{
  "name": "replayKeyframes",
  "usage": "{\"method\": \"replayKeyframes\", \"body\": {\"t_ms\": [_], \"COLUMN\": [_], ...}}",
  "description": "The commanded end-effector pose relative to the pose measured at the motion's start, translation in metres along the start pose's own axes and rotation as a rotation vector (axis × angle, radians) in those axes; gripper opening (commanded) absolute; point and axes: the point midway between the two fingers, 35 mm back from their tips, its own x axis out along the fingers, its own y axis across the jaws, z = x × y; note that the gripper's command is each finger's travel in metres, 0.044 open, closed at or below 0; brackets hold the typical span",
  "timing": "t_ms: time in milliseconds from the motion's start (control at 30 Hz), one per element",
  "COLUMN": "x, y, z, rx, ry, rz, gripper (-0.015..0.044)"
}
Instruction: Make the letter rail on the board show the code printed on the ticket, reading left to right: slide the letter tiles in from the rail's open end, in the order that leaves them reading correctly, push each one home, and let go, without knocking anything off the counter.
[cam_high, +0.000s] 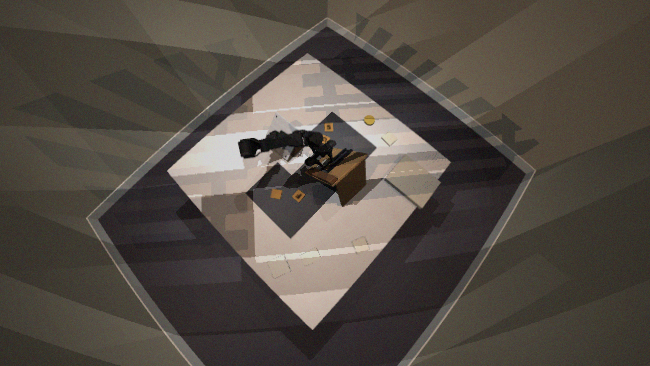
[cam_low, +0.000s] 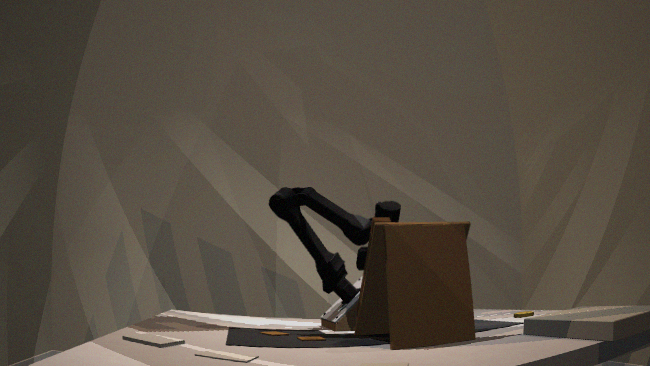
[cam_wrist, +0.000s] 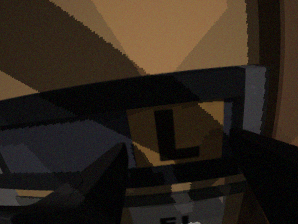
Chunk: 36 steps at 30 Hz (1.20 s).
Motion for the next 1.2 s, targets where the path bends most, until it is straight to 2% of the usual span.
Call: {"method": "replayKeyframes", "body": {"t_ms": [0,1167], "x": [-0.006,-0.031], "y": [-0.001,0.002], "z": [0.002,-0.007], "rx": [0.008,0.007], "ry": [-0.004,-0.003], "rz": [-0.002,0.000], "gripper": [0.0295,0.0295]}}
